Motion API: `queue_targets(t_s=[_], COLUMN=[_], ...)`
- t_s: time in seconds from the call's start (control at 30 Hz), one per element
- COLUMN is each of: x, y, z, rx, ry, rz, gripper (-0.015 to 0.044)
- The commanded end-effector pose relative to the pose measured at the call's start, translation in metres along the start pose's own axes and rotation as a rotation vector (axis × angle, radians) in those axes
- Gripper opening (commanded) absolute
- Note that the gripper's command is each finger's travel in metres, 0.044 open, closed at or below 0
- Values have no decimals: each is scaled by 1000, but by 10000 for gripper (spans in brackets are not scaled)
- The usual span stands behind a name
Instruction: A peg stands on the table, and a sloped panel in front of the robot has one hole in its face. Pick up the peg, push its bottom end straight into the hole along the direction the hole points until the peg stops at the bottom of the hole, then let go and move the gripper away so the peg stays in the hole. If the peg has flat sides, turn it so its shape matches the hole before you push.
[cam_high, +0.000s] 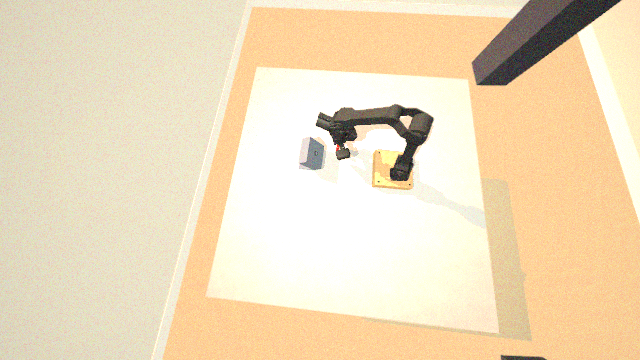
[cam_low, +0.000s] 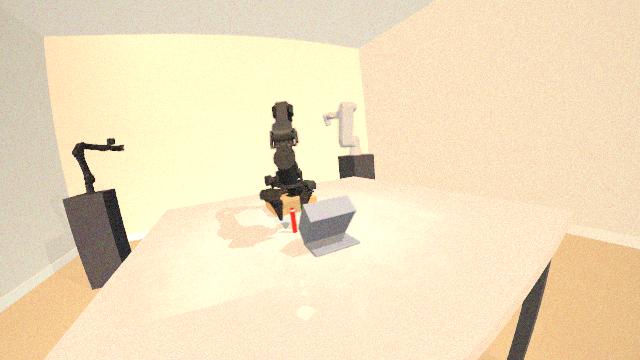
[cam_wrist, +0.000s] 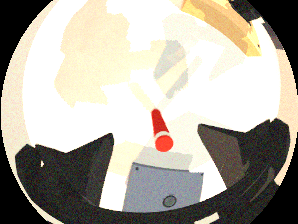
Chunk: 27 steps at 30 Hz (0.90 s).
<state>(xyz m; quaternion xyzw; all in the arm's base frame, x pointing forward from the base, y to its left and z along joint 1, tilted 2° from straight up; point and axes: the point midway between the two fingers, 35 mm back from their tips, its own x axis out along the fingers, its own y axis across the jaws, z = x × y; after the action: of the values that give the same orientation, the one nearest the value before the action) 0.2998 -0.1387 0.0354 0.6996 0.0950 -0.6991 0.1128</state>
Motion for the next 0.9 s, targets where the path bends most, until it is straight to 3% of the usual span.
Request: queue_targets(t_s=[0.0,0.4,0.87], x=[10,17,14], y=[-3,-4,-2], z=[3,3,2], rx=[2,2,1], ry=[-11,-11,-6], rz=[-14,-15,-5], gripper=[440,440,72])
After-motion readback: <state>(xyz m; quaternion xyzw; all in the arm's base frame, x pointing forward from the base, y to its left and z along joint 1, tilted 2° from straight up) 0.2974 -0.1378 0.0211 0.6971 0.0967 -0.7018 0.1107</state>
